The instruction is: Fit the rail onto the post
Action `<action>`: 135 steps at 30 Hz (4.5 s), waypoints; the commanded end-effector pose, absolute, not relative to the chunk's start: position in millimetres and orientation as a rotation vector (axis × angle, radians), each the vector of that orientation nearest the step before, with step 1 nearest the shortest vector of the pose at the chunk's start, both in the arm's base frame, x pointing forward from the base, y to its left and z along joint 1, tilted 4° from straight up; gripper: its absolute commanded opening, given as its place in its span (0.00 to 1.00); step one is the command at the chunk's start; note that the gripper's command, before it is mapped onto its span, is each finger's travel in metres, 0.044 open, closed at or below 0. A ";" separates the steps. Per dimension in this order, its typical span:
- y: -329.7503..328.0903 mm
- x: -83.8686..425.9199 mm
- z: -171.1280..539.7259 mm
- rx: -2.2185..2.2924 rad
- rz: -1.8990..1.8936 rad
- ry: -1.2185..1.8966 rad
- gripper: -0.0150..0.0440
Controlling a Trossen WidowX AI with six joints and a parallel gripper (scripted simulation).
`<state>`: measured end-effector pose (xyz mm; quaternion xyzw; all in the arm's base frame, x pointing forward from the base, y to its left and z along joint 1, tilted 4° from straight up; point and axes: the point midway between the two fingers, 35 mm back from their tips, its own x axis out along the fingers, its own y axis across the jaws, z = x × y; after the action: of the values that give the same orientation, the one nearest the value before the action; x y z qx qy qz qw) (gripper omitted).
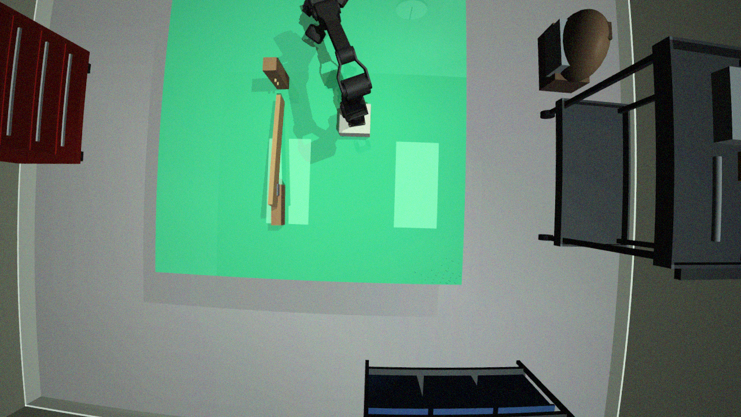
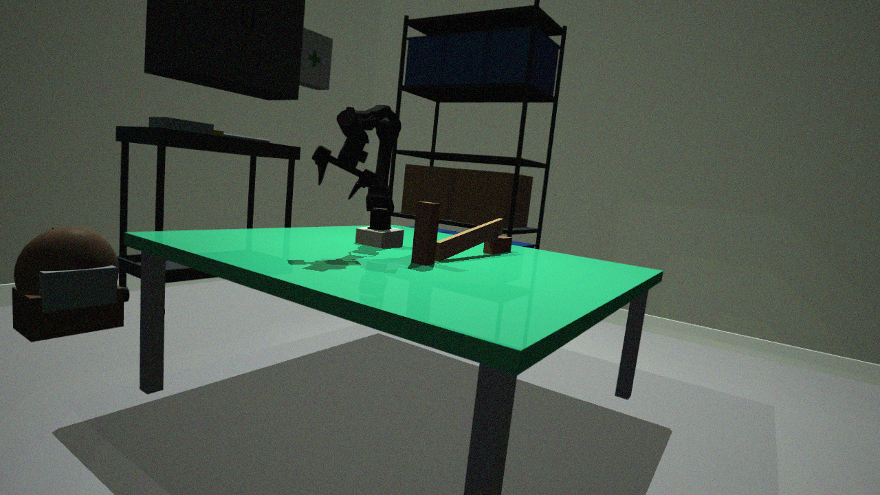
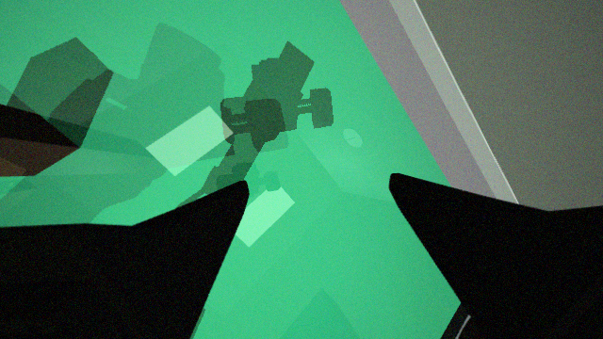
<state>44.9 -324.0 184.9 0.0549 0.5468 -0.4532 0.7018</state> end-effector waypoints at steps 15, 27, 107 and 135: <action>-314.2 175.5 204.5 -0.327 -0.546 1.223 1.00; -262.3 284.4 218.8 -0.707 -0.163 1.142 1.00; -84.0 302.9 5.9 -1.143 1.039 1.317 1.00; -84.0 302.9 5.9 -1.143 1.039 1.317 0.25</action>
<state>303.4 -83.5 6.7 -0.4775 0.5508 0.4344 0.5291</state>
